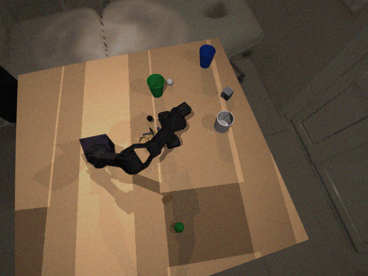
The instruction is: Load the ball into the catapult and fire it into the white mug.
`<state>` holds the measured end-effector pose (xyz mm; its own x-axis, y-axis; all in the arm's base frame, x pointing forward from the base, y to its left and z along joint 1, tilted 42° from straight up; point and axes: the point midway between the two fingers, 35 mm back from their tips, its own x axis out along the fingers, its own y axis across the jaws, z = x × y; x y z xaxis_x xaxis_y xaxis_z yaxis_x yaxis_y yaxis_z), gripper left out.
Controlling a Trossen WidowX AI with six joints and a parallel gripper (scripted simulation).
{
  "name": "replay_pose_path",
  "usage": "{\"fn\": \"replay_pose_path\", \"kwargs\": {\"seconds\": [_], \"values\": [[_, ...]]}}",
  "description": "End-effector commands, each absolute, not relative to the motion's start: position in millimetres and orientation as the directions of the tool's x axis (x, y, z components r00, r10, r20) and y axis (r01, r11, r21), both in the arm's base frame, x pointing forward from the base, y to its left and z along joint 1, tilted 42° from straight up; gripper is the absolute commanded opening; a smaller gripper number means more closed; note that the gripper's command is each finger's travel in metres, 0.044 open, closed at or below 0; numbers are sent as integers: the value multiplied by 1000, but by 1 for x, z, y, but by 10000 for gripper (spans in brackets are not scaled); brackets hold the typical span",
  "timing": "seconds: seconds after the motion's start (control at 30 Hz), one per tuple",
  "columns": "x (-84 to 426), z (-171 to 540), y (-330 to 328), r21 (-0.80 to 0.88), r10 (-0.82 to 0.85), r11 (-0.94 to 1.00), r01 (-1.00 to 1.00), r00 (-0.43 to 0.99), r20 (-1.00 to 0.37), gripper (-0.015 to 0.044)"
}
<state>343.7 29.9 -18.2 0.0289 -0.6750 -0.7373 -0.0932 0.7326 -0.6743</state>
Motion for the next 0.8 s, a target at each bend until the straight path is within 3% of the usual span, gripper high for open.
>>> {"fn": "replay_pose_path", "kwargs": {"seconds": [0.0,0.77], "values": [[347,7,58,-663,-660,744,-85,64,-749,0],[351,-16,37,-665,-662,741,-90,66,-746,0]]}}
